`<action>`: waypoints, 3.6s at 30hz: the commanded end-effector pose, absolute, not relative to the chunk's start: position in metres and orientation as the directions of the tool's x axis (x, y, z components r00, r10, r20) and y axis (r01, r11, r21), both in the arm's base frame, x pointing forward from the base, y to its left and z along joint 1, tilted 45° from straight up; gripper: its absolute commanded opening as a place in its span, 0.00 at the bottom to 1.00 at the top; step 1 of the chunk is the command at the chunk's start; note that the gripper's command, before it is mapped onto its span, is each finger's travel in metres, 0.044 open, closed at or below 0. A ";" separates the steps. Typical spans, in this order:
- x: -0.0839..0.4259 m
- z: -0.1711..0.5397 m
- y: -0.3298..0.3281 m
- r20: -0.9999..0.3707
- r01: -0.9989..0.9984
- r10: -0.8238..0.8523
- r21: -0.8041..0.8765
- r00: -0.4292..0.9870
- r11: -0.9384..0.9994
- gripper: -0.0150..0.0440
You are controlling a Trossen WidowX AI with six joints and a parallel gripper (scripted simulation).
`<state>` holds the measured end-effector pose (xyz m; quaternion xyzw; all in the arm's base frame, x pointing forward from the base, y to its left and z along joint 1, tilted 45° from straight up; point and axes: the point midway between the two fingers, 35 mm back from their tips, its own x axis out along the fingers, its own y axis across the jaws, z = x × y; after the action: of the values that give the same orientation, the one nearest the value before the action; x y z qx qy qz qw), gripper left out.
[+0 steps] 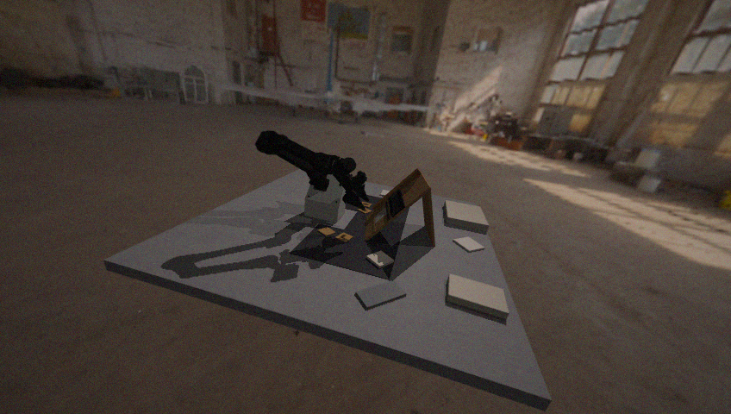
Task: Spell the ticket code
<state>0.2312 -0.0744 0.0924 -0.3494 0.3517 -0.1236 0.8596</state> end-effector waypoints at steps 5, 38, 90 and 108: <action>0.220 0.064 -0.037 -0.555 -0.133 -0.340 -0.643 0.760 0.754 1.00; 0.269 0.187 0.063 -0.817 -0.830 -0.288 -0.356 0.500 -0.430 1.00; 0.329 0.098 0.141 -0.863 -0.922 -0.323 -0.352 0.387 -0.165 0.83; 0.316 -0.090 0.169 -0.847 -0.918 -0.503 -0.323 0.173 0.229 0.83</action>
<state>0.3226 0.1728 -0.0601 -0.6034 0.5803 0.2350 0.4938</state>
